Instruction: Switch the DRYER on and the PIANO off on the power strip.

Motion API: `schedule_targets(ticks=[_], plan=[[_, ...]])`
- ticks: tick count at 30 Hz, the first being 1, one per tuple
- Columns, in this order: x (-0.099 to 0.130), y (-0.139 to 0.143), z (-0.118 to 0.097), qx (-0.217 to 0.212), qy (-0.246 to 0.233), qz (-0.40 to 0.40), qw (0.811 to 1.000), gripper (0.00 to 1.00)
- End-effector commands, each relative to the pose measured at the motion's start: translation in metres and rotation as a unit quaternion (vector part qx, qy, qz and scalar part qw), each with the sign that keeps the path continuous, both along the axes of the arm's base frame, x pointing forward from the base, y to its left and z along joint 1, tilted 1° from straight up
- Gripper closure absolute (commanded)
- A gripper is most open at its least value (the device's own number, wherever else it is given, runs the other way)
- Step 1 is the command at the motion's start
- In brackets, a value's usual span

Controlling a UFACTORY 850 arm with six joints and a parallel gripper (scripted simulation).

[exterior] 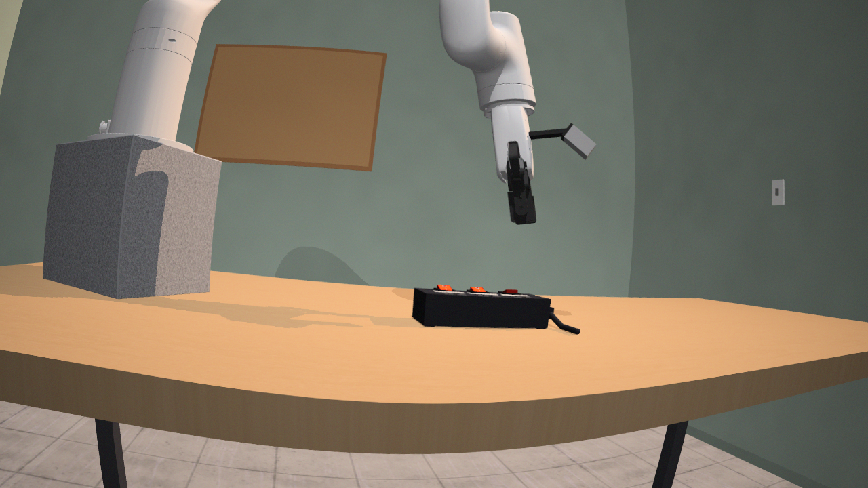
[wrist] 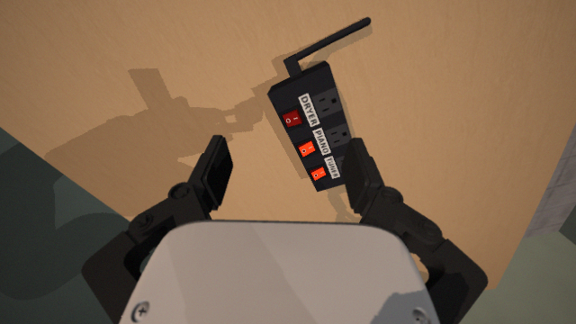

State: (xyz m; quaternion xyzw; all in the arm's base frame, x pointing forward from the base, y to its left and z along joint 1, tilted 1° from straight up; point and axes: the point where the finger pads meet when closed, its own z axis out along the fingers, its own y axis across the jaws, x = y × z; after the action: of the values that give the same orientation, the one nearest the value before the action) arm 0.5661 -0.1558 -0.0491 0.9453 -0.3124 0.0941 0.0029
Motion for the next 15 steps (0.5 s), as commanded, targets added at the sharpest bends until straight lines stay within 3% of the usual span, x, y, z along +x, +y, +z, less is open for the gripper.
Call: schedule_targets(ticks=[1,15], plan=[[0.0009,-0.0004,0.0008,0.000,-0.002,0.000,1.000,0.00],[-0.0048,-0.0035,0.0047,0.005,0.008,0.035,0.999,0.00]])
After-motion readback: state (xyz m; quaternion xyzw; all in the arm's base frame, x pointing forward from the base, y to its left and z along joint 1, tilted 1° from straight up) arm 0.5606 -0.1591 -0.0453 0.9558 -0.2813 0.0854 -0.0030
